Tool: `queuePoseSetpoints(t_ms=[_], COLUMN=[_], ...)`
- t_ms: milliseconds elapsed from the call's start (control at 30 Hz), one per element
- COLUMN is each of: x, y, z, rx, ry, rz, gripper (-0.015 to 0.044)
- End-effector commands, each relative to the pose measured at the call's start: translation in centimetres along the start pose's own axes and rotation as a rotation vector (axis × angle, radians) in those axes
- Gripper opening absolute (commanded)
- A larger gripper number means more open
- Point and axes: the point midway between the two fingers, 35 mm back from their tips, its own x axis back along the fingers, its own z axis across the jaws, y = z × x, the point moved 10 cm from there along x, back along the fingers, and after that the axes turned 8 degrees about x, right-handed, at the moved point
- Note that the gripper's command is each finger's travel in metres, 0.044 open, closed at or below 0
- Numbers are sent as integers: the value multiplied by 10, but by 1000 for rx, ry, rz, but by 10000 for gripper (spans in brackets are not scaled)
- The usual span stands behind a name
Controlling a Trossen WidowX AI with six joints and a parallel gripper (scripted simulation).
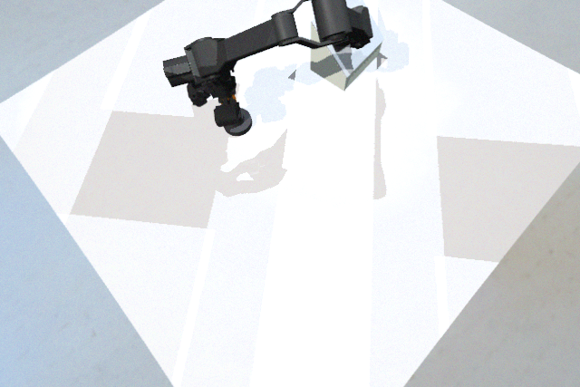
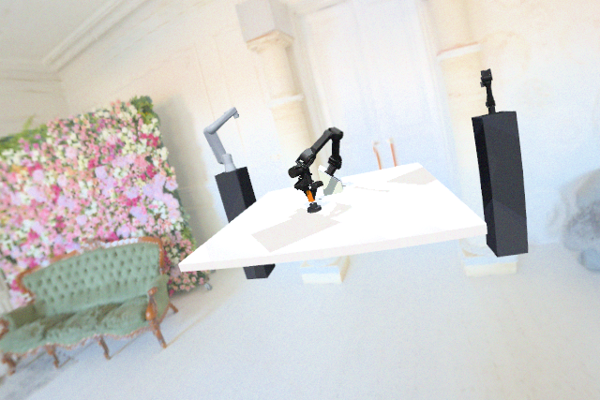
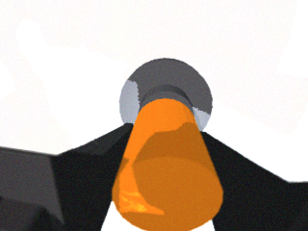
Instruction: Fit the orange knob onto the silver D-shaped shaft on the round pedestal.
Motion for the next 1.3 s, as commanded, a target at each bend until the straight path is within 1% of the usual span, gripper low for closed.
queuePoseSetpoints(t_ms=[0,333,567,933,1267], x=[0,5,5,-1,2], y=[1,0,-2,-6,-5], z=[0,0,-1,-1,-1], rx=[10,19,219,219,219], ry=[4,3,3,3,3], rz=[-8,-8,-8,-8,-8], gripper=[0,0,0,0,0])
